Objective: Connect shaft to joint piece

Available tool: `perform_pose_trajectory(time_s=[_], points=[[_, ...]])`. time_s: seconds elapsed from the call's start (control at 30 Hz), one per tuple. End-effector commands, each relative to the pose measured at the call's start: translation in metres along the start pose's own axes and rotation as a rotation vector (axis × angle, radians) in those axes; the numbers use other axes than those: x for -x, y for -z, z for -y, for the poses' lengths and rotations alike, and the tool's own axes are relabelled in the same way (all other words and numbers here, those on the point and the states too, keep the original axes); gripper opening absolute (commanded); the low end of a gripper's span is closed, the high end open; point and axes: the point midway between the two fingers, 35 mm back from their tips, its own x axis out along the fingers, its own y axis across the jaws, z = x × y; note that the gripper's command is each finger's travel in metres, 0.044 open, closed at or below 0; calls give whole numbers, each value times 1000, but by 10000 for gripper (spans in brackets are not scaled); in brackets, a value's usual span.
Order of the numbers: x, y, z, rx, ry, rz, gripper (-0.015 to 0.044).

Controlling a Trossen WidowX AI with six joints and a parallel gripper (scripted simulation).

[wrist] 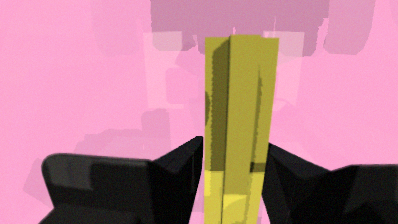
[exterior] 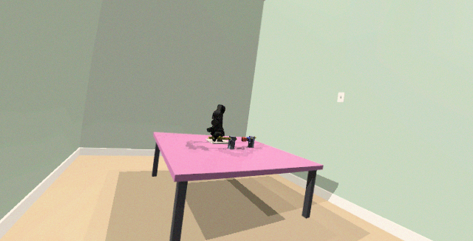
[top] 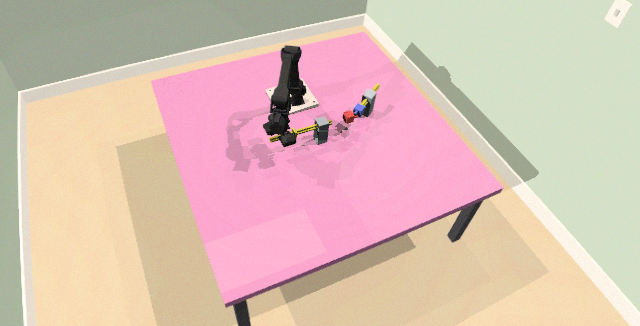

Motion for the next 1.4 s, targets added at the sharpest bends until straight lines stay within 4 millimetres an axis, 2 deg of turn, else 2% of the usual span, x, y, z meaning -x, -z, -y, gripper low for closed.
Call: perform_pose_trajectory(time_s=[0.0,0.27,0.47,1.37], points=[[-1,-1,0,0,4,5,102],[-1,-1,0,0,4,5,102],[-1,-1,0,0,4,5,67],[0,0,0,-1,1,1,67]])
